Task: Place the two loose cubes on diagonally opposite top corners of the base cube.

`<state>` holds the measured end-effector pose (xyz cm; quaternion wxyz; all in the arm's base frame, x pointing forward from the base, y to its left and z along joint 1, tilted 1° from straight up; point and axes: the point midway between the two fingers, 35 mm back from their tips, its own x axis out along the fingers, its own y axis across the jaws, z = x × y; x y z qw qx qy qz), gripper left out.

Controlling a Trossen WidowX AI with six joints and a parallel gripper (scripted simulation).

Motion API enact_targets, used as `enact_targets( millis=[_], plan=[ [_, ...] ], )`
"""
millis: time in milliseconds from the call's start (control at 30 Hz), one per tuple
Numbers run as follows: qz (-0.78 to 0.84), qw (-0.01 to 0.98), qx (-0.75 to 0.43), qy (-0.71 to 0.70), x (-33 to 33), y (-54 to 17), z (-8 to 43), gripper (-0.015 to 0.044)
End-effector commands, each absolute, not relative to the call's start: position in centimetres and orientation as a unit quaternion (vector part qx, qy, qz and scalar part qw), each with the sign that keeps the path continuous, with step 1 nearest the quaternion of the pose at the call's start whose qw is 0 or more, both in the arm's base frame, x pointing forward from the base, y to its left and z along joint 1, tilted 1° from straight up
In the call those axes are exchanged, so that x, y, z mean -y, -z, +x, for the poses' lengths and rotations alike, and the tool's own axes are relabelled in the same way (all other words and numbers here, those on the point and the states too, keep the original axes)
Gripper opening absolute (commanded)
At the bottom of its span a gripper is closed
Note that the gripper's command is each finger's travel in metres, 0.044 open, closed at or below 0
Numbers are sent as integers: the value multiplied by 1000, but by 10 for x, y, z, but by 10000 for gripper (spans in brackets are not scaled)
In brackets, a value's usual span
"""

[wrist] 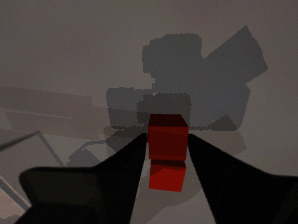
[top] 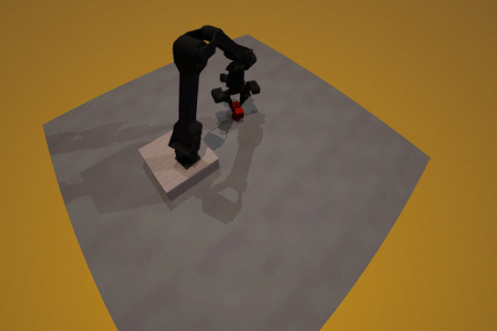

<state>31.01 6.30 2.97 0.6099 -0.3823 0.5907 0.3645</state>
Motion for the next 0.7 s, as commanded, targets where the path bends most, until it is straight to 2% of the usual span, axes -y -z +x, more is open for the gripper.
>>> enact_targets(
  millis=[0,667],
  plan=[
    [-382,610,-591,-364,-63,-38,310,205],
    [-382,610,-591,-364,-63,-54,309,205]
  ],
)
